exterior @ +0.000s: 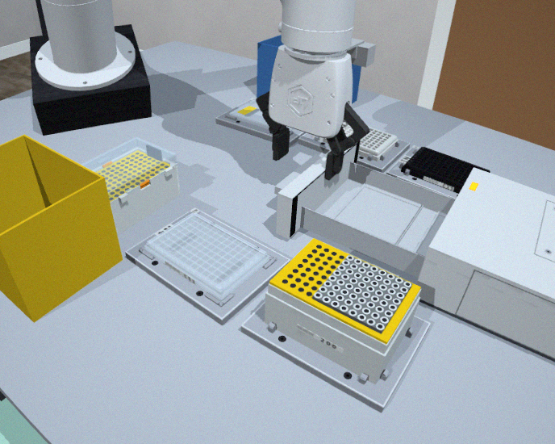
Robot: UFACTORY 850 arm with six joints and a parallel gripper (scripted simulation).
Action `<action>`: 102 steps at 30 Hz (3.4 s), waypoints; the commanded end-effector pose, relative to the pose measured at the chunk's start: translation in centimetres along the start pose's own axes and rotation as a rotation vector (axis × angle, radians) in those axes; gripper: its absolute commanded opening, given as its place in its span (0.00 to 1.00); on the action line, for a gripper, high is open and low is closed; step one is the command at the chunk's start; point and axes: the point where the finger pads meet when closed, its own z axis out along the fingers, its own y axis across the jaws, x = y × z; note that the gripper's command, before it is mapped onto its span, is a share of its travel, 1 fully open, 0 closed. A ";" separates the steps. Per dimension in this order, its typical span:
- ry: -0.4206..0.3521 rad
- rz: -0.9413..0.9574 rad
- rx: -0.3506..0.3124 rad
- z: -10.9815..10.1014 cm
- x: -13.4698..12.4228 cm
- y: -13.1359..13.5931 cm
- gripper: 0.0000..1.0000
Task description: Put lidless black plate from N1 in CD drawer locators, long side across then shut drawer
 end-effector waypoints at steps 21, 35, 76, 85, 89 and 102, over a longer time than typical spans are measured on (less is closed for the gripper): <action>0.000 0.000 -0.002 0.0 0.0 0.0 0.88; 0.000 0.000 -0.002 0.0 0.0 0.0 0.88; 0.000 0.000 -0.003 -0.4 0.0 0.8 0.88; 0.000 0.000 -0.003 -1.9 0.0 0.8 0.88; 0.000 0.000 -0.003 -2.4 0.0 0.8 0.88; 0.000 0.000 -0.003 -4.4 0.0 0.8 0.88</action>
